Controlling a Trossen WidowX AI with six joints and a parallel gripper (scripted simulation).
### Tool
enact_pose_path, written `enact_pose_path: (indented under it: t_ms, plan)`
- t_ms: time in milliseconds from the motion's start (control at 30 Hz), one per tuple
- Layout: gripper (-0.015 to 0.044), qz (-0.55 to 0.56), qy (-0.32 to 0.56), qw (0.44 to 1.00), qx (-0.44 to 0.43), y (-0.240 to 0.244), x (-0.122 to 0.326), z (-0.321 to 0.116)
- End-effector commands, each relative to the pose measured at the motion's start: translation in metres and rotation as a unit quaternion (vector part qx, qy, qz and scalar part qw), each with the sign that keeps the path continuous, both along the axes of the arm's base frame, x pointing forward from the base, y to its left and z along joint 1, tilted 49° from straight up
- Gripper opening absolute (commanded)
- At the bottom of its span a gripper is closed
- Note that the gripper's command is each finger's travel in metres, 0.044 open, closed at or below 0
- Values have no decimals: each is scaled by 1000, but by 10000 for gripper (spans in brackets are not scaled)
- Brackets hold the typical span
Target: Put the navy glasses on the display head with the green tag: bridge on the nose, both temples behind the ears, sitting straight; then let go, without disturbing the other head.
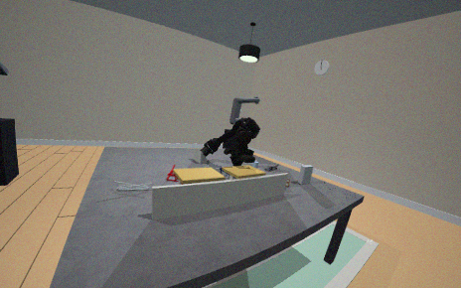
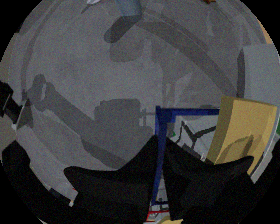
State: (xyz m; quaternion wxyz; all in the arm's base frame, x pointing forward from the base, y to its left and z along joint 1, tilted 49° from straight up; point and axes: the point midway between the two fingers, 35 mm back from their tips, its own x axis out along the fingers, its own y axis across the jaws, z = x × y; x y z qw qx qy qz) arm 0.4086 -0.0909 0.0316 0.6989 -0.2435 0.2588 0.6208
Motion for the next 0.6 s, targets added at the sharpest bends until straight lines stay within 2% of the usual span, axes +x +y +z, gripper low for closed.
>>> enact_pose_path:
  t_ms: [0, 567]
  plan:
    - [0, -2, 2, 1000, 2, 0, 3, 0]
    - [0, -2, 2, 1000, 2, 2, 3, -2]
